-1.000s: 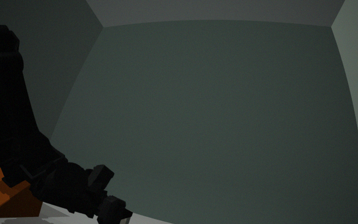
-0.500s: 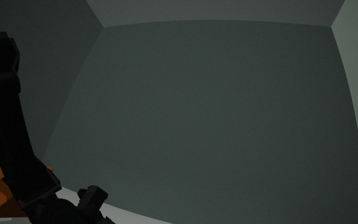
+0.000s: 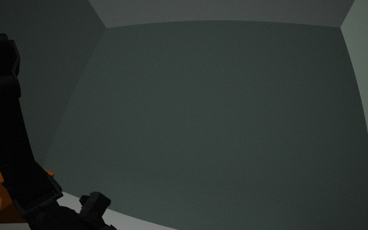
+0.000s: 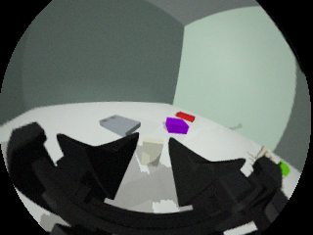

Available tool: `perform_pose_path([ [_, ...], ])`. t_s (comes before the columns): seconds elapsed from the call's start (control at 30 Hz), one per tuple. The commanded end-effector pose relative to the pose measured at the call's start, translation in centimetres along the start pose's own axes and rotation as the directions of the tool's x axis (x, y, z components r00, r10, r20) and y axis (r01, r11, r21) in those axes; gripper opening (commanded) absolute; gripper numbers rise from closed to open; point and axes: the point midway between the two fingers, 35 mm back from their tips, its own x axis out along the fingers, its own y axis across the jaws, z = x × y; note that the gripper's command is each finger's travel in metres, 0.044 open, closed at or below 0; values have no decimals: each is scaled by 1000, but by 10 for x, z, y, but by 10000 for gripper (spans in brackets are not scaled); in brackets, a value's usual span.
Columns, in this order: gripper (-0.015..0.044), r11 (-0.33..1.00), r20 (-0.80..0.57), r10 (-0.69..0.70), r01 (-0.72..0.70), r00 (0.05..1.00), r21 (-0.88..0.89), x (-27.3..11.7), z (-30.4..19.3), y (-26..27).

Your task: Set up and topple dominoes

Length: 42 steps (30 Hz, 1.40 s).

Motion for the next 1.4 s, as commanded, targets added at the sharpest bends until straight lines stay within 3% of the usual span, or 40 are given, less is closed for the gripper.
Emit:
perform_pose_path([
  [0.0, 291, 1000, 7, -1, 1, 1000, -7, 0, 1, -1],
  [0.2, 440, 1000, 7, -1, 1, 1000, -7, 0, 1, -1],
  [0.6, 440, 1000, -3, 2, -2, 1000, 4, -4, 50, 0],
  [0.7, 440, 997, -73, 42, -37, 996, 67, 7, 45, -1],
  [0.8, 440, 978, -226, 129, -87, 965, 187, 27, 37, -1],
  [0.93, 440, 944, -459, 237, -92, 856, 316, 46, 30, 3],
  [1.1, 440, 936, -721, 283, -19, 632, 351, 51, 35, 7],
  [1.27, 440, 967, -893, 218, 34, 395, 251, 41, 53, 7],
  [1.37, 440, 996, -977, 81, 25, 198, 88, 25, 78, 4],
])
